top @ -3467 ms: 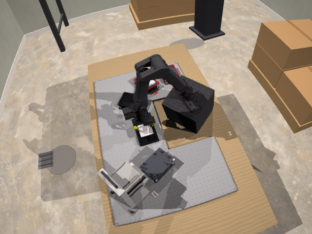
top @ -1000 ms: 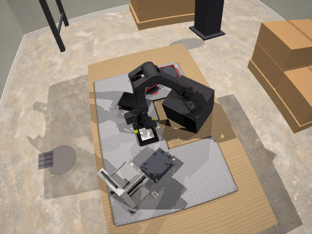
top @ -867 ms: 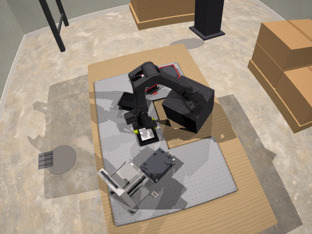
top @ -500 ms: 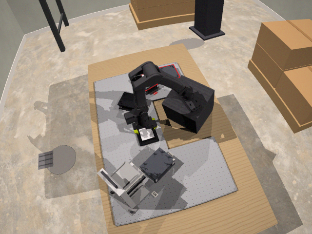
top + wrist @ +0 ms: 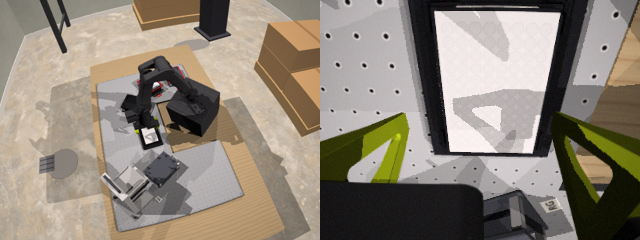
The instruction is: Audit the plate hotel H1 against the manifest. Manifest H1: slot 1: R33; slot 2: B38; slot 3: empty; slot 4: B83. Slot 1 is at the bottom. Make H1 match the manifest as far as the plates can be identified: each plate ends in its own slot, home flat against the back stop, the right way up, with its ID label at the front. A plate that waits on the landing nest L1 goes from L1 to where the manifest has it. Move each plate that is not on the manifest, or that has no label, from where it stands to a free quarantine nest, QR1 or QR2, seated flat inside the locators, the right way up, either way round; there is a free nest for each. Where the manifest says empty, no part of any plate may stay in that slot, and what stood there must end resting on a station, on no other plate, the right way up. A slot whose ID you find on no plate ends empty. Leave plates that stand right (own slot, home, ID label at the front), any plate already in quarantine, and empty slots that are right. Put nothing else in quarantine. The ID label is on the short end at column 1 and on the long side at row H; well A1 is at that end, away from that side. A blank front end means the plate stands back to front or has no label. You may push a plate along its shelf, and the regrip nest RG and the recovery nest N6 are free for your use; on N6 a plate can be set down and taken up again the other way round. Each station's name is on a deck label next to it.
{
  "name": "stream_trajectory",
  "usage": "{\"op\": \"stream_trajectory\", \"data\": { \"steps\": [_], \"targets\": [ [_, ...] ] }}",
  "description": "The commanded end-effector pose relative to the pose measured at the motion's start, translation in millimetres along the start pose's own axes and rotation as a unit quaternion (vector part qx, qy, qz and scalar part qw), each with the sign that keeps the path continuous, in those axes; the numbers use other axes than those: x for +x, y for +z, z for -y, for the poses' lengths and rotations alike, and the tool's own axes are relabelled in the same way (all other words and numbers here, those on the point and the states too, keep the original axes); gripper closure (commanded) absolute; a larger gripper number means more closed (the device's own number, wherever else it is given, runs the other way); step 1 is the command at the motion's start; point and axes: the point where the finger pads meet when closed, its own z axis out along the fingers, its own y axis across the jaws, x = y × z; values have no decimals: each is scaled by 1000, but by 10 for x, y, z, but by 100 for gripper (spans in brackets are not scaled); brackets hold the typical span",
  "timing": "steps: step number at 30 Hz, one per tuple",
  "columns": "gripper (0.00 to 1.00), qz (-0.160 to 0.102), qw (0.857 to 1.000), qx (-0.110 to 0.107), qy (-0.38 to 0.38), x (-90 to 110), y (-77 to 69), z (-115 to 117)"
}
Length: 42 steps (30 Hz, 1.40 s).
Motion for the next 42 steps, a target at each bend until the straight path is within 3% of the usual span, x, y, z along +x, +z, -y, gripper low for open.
{"op": "stream_trajectory", "data": {
  "steps": [1,6,11,12,14,15,28,42],
  "targets": [
    [0,5,1000,19,6,-54,-139,146],
    [0,3,1000,11,5,-45,-312,64],
    [0,4,1000,15,5,-50,-290,82],
    [0,4,1000,25,8,-58,-246,126],
    [0,2,1000,12,3,-19,-272,56],
    [0,4,1000,27,-13,12,-259,187],
    [0,2,993,27,-119,-9,-257,181],
    [0,-2,966,26,-256,-9,-257,177]
  ]
}}
